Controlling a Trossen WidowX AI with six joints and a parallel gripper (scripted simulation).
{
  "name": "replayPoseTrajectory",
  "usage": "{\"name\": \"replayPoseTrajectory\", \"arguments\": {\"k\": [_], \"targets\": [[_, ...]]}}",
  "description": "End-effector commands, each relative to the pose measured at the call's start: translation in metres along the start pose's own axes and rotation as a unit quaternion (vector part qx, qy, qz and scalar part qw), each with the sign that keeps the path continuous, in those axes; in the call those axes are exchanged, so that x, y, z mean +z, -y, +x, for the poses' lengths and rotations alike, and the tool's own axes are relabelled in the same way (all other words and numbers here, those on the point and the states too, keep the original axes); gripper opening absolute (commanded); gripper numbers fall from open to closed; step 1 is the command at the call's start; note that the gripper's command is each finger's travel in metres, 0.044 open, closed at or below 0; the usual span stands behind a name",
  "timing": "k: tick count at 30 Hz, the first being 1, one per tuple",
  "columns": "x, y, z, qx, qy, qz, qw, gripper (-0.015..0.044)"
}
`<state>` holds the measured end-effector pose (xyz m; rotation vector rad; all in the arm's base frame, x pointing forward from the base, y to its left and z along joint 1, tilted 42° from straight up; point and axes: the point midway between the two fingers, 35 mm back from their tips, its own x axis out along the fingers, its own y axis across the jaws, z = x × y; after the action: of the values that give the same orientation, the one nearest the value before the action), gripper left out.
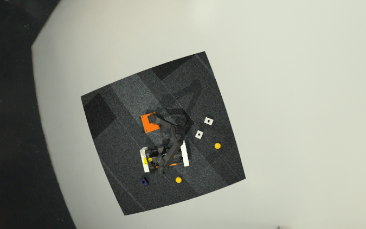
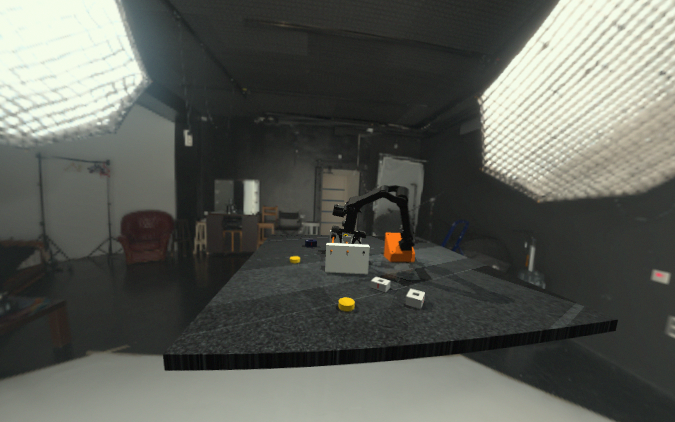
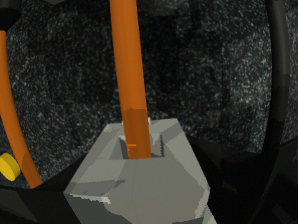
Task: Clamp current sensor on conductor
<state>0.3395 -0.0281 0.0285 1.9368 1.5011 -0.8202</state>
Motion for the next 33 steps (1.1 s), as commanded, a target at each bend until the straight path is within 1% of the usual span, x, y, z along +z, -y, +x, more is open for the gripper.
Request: {"name": "replayPoseTrajectory", "arguments": {"k": [1,22,33], "targets": [[0.0000,0.0003,0.0000,-0.001,0.000,0.000,1.000,0.0256],[0.0000,0.0003,0.0000,-0.001,0.000,0.000,1.000,0.0256],[0.0000,0.0000,0.0000,0.000,0.000,0.000,1.000,0.0183]]}}
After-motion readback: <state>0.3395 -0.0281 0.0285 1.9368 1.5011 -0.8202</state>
